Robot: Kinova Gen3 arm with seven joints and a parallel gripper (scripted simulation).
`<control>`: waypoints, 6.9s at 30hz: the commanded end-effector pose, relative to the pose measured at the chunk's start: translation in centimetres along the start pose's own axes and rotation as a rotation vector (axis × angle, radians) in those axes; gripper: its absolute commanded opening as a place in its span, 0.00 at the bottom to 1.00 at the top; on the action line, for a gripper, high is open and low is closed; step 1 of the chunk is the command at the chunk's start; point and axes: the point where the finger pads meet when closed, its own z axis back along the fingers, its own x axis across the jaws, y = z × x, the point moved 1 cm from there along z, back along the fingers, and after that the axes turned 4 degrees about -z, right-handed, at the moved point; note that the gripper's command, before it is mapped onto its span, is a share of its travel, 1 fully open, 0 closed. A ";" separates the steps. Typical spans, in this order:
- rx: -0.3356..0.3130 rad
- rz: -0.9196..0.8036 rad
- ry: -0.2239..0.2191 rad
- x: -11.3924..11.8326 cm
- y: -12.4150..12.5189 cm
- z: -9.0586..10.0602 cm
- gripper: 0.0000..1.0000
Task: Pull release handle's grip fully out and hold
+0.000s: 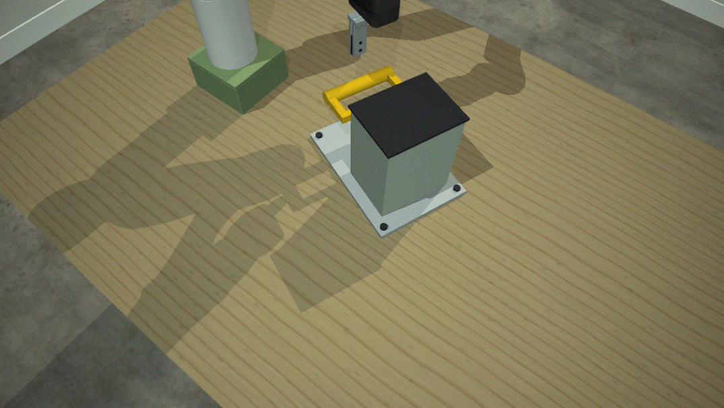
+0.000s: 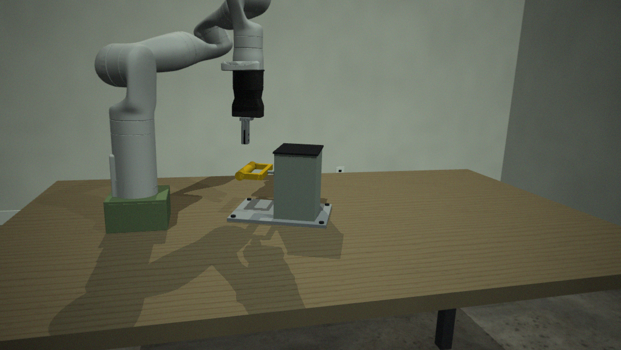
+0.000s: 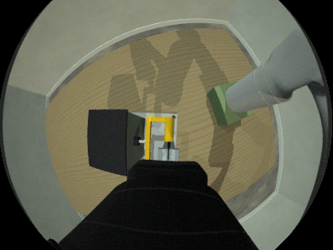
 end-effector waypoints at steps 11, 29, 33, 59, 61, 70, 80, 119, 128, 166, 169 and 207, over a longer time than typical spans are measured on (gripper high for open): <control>-0.004 -0.006 0.007 -0.2 -0.3 0.1 0.91; -0.004 -0.006 0.007 -0.2 -0.3 0.1 0.91; -0.004 -0.006 0.007 -0.2 -0.3 0.1 0.91; -0.008 -0.009 0.010 -0.2 -0.3 -0.9 0.91; -0.008 -0.009 0.010 -0.2 -0.3 -1.2 0.91; -0.008 -0.009 0.010 -0.2 -0.4 -2.2 0.91; -0.008 -0.008 0.011 -0.2 -0.4 -3.6 0.91; -0.005 -0.009 0.006 -0.1 -0.3 -4.8 0.91; -0.005 -0.009 0.006 -0.1 -0.3 -4.8 0.91; -0.004 -0.007 0.007 -0.4 -0.2 -4.8 0.91; -0.004 -0.007 0.007 -0.4 -0.2 -4.8 0.91; -0.006 -0.009 0.008 -0.4 -0.2 -5.0 0.91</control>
